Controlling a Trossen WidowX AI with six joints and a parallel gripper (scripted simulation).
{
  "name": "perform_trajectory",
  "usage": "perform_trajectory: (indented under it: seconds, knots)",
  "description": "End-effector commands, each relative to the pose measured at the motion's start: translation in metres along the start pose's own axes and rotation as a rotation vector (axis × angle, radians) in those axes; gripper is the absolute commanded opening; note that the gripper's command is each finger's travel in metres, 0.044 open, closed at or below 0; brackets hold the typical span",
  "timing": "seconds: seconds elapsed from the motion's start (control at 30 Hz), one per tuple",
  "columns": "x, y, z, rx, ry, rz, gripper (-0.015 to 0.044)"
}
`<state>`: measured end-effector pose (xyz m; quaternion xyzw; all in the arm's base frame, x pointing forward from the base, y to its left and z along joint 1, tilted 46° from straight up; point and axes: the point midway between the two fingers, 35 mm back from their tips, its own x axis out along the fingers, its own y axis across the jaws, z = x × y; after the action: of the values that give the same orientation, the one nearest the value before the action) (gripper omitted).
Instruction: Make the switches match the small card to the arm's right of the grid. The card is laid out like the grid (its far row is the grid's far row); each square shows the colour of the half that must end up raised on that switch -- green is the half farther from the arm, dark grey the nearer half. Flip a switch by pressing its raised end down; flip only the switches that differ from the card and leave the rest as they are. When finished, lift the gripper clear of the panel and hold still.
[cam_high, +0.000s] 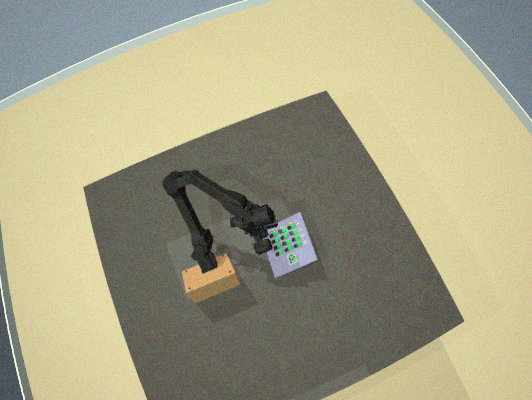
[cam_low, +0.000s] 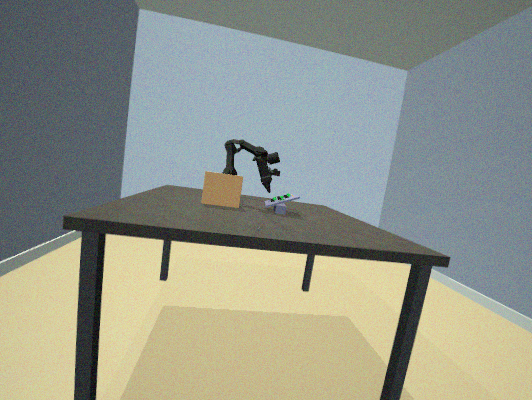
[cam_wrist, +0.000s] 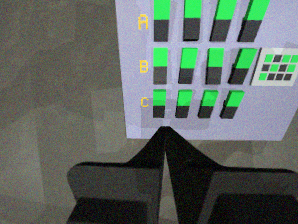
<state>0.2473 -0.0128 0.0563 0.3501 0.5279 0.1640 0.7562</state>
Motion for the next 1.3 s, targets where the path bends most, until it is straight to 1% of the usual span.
perform_trajectory:
  seconds: [0.0, 0.17, 0.33, 0.43, 0.5, 0.6, 0.8, 0.9, 1.27]
  knots:
    - [-0.028, 0.003, 0.001, -0.008, -0.004, 0.008, 0.0]
    - [-0.028, 0.002, 0.002, -0.008, -0.004, 0.008, 0.0]
    - [-0.028, -0.023, 0.019, -0.009, -0.005, 0.007, 0.0]
    - [-0.028, -0.024, 0.02, -0.009, -0.005, 0.007, 0.0]
    - [-0.02, -0.024, 0.021, -0.009, 0.001, 0.007, 0.0]
    - [0.005, -0.023, 0.021, -0.01, 0.018, 0.008, 0.0]
    - [0.007, -0.023, 0.021, -0.01, 0.02, 0.008, 0.0]
    - [0.016, -0.023, 0.021, -0.01, 0.019, 0.009, 0.0]
    - [0.027, -0.023, 0.021, -0.01, 0.019, 0.009, 0.0]
